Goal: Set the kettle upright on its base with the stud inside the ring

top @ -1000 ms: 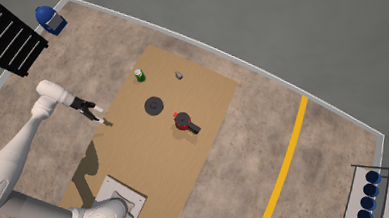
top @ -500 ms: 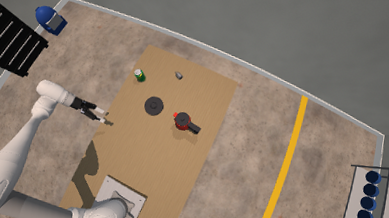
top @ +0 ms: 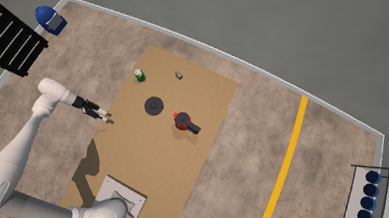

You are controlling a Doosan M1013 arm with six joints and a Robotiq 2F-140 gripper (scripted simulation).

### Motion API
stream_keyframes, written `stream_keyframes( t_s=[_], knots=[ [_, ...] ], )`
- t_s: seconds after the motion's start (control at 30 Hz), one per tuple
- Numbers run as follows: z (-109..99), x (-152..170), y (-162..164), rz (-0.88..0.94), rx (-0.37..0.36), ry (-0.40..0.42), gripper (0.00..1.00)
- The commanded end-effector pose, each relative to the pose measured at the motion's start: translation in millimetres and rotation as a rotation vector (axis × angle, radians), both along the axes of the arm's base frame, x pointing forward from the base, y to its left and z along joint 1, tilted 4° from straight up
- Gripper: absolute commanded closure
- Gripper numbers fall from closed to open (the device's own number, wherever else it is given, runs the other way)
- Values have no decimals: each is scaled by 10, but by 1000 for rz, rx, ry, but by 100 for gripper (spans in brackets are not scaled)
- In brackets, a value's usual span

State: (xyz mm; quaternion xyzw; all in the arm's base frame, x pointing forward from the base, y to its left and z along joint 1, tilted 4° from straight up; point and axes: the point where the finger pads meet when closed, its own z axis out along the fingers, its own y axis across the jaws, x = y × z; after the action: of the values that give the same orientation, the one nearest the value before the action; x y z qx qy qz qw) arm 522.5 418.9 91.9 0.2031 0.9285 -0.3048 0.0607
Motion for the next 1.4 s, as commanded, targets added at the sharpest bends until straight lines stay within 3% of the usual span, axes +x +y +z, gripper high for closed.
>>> stream_keyframes(
  t_s=[0.0, 0.47, 0.97, 1.03, 1.37],
  knots=[
    [50, 58, -69, -48, 13, -22, 48],
    [347, 422, -610, -400, 85, -170, 48],
    [959, 963, -1756, -1114, 175, -440, 48],
    [959, 963, -1756, -1114, 175, -440, 48],
    [1429, 1200, -2632, -1644, 200, -614, 48]
  ],
)
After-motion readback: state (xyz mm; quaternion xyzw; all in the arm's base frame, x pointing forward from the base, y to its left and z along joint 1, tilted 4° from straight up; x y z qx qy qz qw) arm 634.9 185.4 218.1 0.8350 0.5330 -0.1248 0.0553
